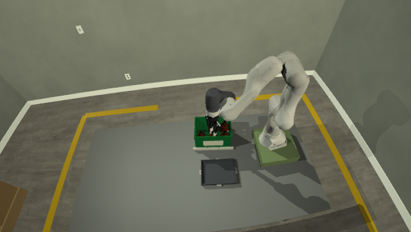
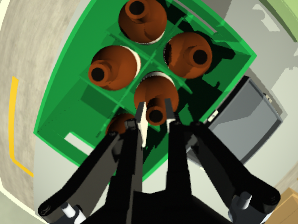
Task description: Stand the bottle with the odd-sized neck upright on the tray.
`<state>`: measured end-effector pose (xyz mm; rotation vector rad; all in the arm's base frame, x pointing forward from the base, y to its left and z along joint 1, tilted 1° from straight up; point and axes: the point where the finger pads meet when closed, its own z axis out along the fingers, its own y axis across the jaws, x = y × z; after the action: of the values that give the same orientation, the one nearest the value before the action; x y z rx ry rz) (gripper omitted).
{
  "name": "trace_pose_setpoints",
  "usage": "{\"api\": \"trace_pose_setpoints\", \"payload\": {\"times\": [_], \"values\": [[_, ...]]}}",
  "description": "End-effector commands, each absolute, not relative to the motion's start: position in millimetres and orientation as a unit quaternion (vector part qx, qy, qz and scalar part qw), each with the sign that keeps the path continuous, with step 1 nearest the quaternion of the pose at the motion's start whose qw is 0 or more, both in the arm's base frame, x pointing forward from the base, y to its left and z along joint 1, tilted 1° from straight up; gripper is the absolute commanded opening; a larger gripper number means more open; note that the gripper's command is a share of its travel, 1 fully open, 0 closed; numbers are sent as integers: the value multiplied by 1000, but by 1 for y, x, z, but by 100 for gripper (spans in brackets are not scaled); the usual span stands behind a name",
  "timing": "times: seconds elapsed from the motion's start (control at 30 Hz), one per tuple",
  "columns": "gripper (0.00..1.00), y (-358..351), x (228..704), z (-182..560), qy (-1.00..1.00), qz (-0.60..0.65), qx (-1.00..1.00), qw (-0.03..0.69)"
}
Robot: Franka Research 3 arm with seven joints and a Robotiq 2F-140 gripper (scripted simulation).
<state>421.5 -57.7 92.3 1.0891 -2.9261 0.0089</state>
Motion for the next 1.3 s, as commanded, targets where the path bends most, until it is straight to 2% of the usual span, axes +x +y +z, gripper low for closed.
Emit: {"api": "trace_pose_setpoints", "payload": {"times": [0.0, 1.0, 1.03, 1.27], "values": [[10, -59, 421, 91, -937, 2, 349, 10], [10, -59, 421, 91, -937, 2, 349, 10], [44, -59, 421, 91, -937, 2, 349, 10], [44, -59, 421, 91, -937, 2, 349, 10]]}}
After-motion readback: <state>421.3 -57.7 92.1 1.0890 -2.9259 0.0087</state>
